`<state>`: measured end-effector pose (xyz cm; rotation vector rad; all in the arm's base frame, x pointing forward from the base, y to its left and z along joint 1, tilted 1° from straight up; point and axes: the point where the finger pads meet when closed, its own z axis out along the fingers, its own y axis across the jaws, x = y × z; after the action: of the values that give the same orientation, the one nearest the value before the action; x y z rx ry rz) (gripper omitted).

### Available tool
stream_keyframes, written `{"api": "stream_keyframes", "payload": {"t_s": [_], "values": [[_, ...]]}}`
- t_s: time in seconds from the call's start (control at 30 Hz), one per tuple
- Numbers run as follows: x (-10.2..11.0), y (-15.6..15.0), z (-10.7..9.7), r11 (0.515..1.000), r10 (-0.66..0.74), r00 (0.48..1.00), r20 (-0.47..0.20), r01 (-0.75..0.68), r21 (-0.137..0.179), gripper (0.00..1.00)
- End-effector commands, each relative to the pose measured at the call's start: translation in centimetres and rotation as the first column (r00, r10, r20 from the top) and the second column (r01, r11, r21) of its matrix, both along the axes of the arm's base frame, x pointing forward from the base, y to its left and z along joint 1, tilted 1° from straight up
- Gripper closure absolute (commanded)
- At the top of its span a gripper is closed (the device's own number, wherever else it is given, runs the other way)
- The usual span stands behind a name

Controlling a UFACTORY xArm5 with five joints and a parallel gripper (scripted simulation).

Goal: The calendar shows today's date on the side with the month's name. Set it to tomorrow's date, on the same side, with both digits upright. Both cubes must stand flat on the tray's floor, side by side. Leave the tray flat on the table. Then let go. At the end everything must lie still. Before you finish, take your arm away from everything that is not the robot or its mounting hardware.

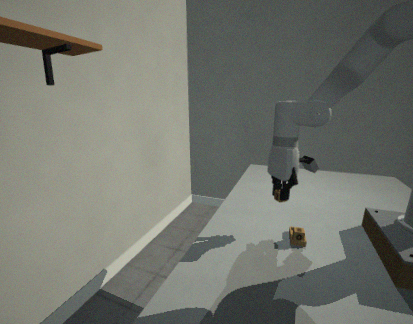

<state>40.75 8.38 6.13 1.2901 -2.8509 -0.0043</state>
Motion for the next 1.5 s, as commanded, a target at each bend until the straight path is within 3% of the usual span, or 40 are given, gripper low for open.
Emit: {"api": "stream_keyframes", "payload": {"t_s": [0.0,0.07,0.3,0.4,0.53,0.7,1.27,1.47], "values": [[0.7,-0.1,0.0,0.996,-0.089,0.996,0.0,0.089,-0.001,0.71],[1.6,-0.4,-0.1,0.976,-0.216,0.976,0.001,0.216,-0.002,0.71],[2.8,-0.7,-0.3,0.922,-0.387,0.922,0.002,0.387,-0.004,0.71],[3.6,-1.0,-0.4,0.87,-0.493,0.87,0.003,0.494,-0.005,0.71],[3.9,-1.1,-0.5,0.845,-0.535,0.845,0.003,0.535,-0.005,0.71],[4.7,-1.4,-0.6,0.77,-0.638,0.77,0.005,0.638,-0.006,0.71],[4.8,-1.5,-0.7,0.764,-0.645,0.764,0.005,0.645,-0.006,0.71],[4.8,-1.4,-1.7,0.764,-0.645,0.764,0.004,0.645,-0.007,0.71]]}}
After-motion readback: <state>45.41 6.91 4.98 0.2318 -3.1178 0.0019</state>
